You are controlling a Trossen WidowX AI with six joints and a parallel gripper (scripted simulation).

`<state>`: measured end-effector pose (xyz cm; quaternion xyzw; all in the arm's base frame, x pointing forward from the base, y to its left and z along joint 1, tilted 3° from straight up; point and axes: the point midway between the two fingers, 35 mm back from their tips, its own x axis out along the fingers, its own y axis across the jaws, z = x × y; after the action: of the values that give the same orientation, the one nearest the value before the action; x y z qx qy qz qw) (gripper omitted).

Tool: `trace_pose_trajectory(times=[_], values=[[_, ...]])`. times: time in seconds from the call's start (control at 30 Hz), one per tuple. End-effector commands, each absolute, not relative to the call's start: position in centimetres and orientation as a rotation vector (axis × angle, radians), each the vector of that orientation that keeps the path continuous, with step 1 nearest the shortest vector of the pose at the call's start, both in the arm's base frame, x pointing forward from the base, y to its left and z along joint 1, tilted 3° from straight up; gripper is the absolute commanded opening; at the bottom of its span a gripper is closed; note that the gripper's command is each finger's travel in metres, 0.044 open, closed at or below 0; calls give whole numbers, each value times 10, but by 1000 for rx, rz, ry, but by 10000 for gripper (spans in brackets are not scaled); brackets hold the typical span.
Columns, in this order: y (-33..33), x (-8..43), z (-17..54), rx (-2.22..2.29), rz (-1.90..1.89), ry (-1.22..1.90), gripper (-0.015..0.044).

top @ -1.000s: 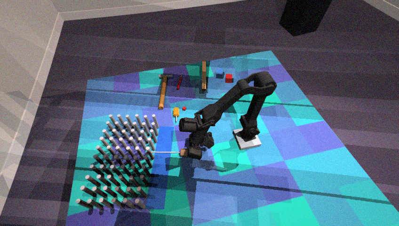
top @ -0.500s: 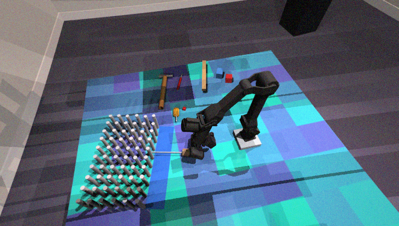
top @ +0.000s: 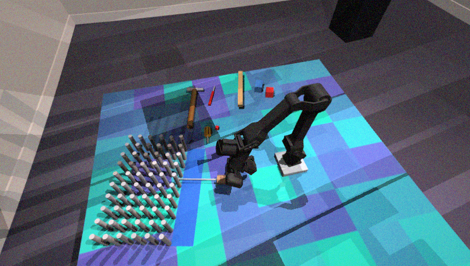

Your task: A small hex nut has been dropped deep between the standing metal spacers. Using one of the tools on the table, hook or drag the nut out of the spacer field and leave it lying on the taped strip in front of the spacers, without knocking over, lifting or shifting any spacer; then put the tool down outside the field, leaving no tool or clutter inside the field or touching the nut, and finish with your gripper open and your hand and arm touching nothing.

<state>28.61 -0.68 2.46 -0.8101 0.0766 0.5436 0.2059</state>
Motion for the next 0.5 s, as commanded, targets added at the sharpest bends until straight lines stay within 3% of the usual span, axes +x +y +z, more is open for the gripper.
trace_pose_trajectory(times=[0.0, 0.47], values=[[-6, 282, 25, -2257, 1513, 220, 0], [-3, 274, 24, -2257, 1513, 220, 0]])
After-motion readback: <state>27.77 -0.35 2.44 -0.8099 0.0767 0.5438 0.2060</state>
